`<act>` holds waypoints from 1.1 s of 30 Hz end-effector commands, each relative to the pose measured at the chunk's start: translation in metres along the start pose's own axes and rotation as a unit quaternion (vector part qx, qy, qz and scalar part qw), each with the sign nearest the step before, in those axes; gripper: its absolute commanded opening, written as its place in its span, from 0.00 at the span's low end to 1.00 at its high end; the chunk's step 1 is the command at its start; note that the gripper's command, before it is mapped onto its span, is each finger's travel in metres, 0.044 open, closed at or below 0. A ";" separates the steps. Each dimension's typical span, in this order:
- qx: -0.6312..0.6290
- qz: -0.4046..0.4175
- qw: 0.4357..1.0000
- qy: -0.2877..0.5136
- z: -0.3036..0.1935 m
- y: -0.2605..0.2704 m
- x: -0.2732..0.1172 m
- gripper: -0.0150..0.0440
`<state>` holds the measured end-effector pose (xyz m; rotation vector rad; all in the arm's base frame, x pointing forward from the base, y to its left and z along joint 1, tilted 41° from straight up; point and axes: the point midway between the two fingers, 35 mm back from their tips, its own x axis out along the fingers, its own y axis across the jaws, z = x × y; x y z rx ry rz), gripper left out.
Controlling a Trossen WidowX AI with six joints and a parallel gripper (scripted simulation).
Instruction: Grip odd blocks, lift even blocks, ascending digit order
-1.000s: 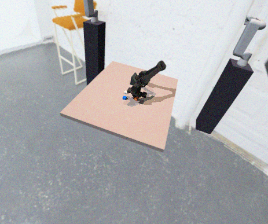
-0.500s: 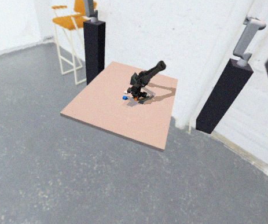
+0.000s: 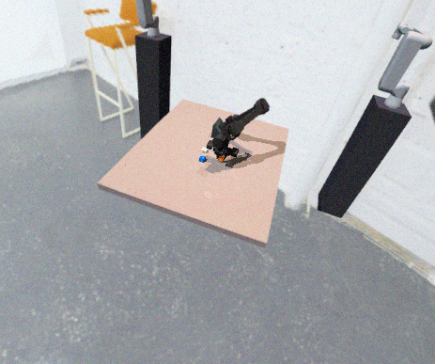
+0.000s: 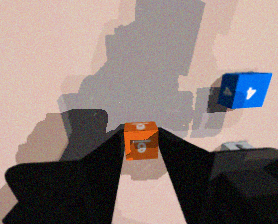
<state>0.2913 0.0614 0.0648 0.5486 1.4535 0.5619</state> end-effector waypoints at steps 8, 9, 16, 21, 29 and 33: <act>-0.006 -0.001 1.000 -0.005 0.003 0.001 -0.004 0.46; -0.006 -0.001 1.000 -0.005 0.003 0.001 -0.004 0.46; -0.006 -0.001 1.000 -0.005 0.003 0.001 0.002 0.46; -0.006 0.000 1.000 -0.005 0.003 0.001 0.010 0.46; -0.006 0.000 1.000 -0.005 0.003 0.001 0.011 0.46; -0.006 0.000 1.000 -0.005 0.003 0.001 0.011 0.50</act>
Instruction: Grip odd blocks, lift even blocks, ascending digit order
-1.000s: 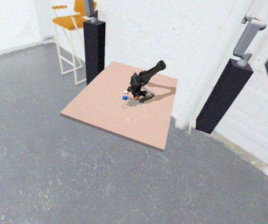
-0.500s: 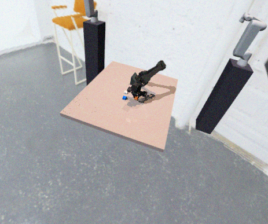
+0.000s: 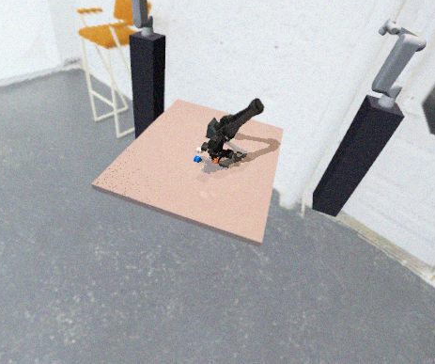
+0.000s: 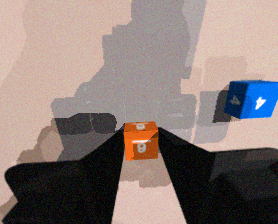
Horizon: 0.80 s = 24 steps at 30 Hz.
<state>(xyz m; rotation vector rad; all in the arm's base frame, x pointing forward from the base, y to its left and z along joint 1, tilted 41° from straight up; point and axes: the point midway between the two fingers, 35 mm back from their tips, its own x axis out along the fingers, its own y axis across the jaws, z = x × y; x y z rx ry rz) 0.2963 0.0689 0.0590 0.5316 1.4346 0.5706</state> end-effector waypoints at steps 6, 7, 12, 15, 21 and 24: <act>0.005 0.001 1.000 0.001 -0.001 0.000 0.001 0.77; 0.005 0.001 1.000 0.001 -0.001 0.000 0.001 0.81; 0.005 0.001 1.000 0.001 -0.001 0.000 0.001 0.93; 0.005 0.001 1.000 0.001 -0.001 -0.001 -0.010 0.93; 0.005 0.000 1.000 0.002 -0.001 -0.001 -0.035 0.93; 0.005 0.000 1.000 0.002 -0.003 0.011 -0.043 0.93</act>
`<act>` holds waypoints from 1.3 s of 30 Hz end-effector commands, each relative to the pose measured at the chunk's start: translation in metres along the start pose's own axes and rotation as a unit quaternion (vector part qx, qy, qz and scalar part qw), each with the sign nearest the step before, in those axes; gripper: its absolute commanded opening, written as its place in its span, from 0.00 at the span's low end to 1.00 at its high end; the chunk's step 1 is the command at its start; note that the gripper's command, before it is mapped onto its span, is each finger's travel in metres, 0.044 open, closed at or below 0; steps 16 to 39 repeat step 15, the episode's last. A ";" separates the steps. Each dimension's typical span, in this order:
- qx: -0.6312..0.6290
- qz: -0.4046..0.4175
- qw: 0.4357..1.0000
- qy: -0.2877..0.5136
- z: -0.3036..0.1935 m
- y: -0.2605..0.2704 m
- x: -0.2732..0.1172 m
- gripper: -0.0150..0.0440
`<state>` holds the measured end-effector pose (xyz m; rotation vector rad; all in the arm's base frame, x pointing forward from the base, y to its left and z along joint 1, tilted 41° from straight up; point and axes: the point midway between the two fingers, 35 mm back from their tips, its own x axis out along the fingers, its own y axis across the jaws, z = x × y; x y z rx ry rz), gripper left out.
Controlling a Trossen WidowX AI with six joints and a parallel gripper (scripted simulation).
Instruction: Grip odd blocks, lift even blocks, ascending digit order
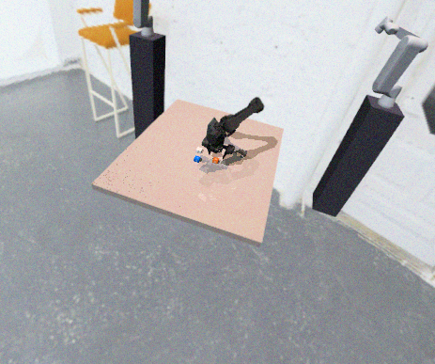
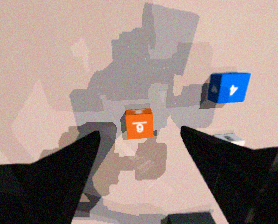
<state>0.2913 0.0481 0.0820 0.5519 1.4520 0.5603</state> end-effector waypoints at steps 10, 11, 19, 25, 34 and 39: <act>-0.006 0.000 1.000 -0.002 -0.053 0.119 -0.084 0.93; -0.006 0.000 1.000 -0.002 -0.053 0.119 -0.084 0.93; -0.006 0.000 1.000 -0.002 -0.053 0.119 -0.084 0.93; -0.006 0.000 1.000 -0.002 -0.053 0.119 -0.084 0.93; -0.006 0.000 1.000 -0.002 -0.053 0.119 -0.084 0.93; -0.006 0.000 1.000 -0.002 -0.053 0.119 -0.084 0.93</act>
